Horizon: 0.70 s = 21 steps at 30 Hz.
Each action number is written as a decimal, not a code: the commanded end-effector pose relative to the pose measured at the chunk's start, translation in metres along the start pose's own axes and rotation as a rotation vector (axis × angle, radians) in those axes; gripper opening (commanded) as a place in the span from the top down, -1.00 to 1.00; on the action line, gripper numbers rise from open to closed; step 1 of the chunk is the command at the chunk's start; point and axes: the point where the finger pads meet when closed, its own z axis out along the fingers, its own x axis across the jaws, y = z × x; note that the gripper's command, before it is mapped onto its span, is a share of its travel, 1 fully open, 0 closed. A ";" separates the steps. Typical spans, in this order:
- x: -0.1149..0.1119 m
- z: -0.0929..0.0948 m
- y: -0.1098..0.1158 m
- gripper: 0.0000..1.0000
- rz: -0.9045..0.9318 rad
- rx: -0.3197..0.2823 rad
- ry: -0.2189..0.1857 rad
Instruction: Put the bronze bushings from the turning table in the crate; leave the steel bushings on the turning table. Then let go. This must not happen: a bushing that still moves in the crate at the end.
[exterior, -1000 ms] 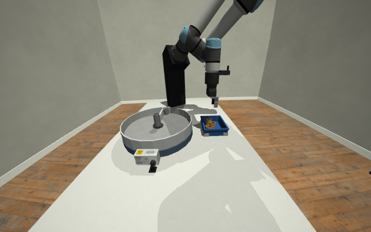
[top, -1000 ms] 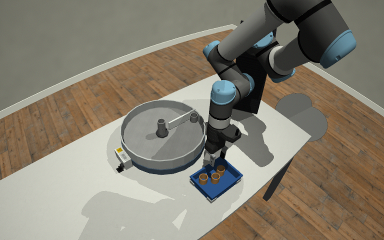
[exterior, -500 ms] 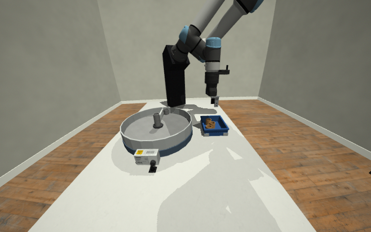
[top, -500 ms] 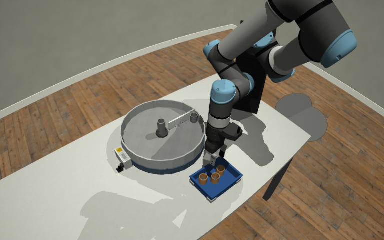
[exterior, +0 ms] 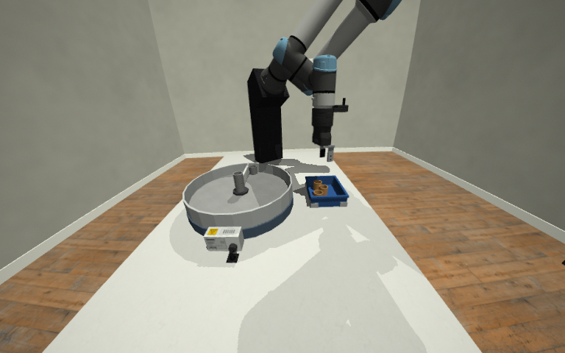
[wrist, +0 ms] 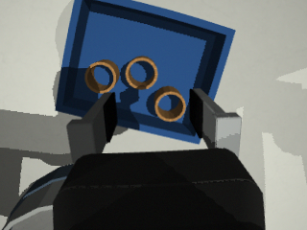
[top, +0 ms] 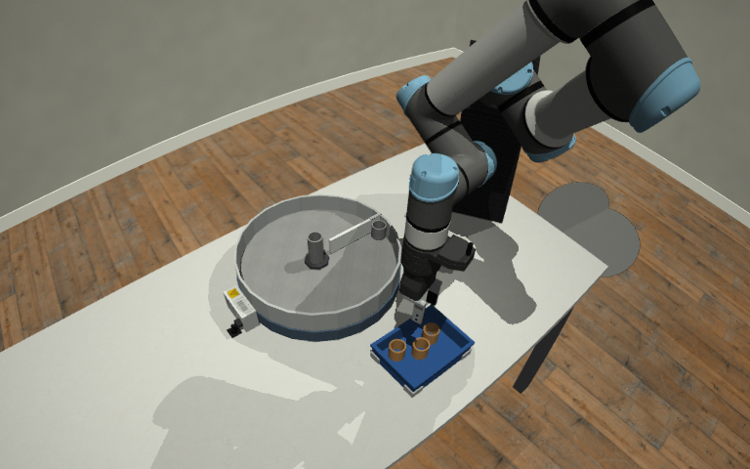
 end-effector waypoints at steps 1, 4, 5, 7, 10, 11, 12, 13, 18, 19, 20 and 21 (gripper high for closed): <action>-0.001 -0.004 0.001 -1.00 -0.155 0.003 -0.002; -0.001 -0.004 0.001 -1.00 -0.155 0.003 -0.002; -0.001 -0.004 0.001 -1.00 -0.155 0.003 -0.002; -0.001 -0.004 0.001 -1.00 -0.155 0.003 -0.002; -0.001 -0.004 0.001 -1.00 -0.155 0.003 -0.002; -0.001 -0.004 0.001 -1.00 -0.155 0.003 -0.002; -0.001 -0.004 0.001 -1.00 -0.155 0.003 -0.002; -0.002 -0.005 0.001 -1.00 -0.194 0.002 0.000; -0.004 -0.009 0.002 -1.00 -0.374 0.003 -0.001; -0.004 -0.009 0.002 -1.00 -0.374 0.003 -0.001; -0.004 -0.009 0.002 -1.00 -0.374 0.003 -0.001; -0.004 -0.009 0.002 -1.00 -0.374 0.003 -0.001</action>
